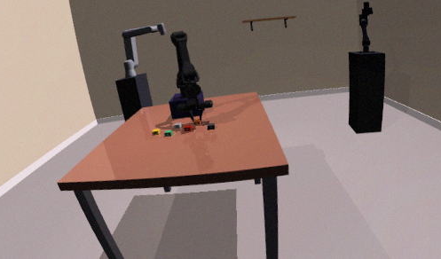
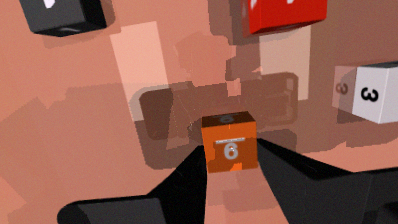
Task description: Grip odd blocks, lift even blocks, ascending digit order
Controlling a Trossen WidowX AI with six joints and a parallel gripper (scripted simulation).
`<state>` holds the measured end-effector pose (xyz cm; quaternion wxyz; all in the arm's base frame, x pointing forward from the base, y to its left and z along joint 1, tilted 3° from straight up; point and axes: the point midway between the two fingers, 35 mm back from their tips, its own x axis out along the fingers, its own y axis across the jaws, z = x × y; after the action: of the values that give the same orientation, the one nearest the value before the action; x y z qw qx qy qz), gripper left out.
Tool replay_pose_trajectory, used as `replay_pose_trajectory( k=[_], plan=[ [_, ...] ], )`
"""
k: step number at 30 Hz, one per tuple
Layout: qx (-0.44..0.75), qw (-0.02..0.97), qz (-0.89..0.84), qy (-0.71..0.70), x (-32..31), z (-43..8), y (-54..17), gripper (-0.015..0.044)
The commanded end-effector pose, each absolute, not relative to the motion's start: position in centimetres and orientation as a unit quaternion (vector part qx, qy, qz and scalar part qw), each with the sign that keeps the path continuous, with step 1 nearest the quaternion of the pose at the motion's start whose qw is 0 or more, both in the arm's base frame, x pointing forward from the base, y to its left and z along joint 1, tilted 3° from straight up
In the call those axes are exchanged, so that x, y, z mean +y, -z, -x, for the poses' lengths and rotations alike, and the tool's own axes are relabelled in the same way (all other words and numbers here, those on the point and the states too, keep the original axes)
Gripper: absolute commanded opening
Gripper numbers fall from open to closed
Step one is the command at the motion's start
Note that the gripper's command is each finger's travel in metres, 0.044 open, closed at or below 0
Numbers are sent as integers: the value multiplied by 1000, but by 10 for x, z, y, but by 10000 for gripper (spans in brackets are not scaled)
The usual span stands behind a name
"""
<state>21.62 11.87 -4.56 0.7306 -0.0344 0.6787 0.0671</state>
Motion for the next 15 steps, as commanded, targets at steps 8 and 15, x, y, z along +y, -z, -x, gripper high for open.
replay_pose_trajectory(
  k=[8, 15],
  plan=[
    [680, 730, 35, -64, 118, -216, 47, 120],
    [680, 730, 35, -64, 118, -216, 47, 251]
  ],
)
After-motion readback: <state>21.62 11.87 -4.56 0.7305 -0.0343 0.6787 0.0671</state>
